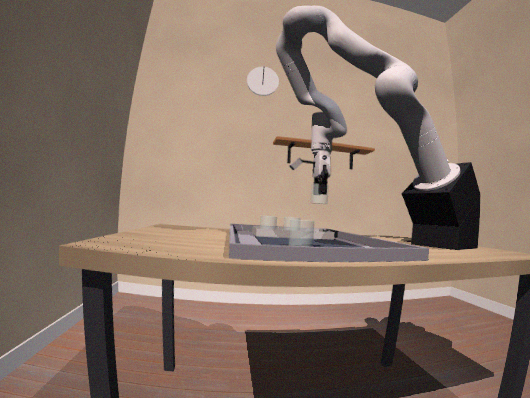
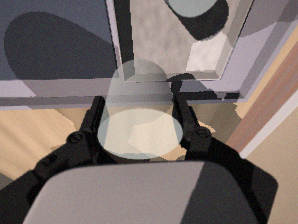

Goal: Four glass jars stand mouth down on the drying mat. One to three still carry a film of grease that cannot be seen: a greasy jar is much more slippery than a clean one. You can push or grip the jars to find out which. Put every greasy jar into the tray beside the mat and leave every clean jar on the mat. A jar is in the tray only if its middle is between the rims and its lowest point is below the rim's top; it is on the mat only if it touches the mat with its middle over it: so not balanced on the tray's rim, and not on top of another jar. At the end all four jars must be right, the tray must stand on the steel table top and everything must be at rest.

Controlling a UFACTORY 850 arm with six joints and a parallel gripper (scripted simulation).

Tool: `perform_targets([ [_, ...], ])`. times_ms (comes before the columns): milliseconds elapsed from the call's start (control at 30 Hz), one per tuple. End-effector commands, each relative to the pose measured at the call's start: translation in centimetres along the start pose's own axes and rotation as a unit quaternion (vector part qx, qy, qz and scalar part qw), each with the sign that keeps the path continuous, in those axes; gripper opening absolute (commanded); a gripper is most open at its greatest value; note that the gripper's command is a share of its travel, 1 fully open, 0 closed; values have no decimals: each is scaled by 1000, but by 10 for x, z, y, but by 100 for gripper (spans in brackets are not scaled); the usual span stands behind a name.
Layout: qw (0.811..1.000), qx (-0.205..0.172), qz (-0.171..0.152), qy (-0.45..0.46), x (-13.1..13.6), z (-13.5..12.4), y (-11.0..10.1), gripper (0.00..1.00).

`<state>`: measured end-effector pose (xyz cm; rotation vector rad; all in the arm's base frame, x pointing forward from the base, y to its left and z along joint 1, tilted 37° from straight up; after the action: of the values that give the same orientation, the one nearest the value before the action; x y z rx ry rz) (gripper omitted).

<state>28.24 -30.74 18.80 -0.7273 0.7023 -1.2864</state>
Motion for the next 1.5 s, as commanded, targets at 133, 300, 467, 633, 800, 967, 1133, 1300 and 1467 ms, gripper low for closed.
perform_targets([
  [133,1000,0,0,0,24,-7,0,0],
  [300,1000,0,0,0,40,-12,0,0],
  [467,1000,0,0,0,49,-15,0,0],
  [633,1000,0,0,0,62,-18,0,0],
  [800,1000,0,0,0,62,-18,0,0],
  [967,1000,0,0,0,62,-18,8,0],
  [1133,1000,0,0,0,62,-18,21,0],
  [1300,1000,0,0,0,62,-18,34,0],
  [1467,1000,0,0,0,62,-18,47,0],
])
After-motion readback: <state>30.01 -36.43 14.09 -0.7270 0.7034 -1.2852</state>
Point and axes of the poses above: the point where the finger pads meet when closed, its own y axis out along the fingers, its own x axis across the jaws, z = x × y, the point moved 9 cm from there along -y, back along the fingers, and after that the axes turned 13 degrees about -y, right-handed, at the moved point
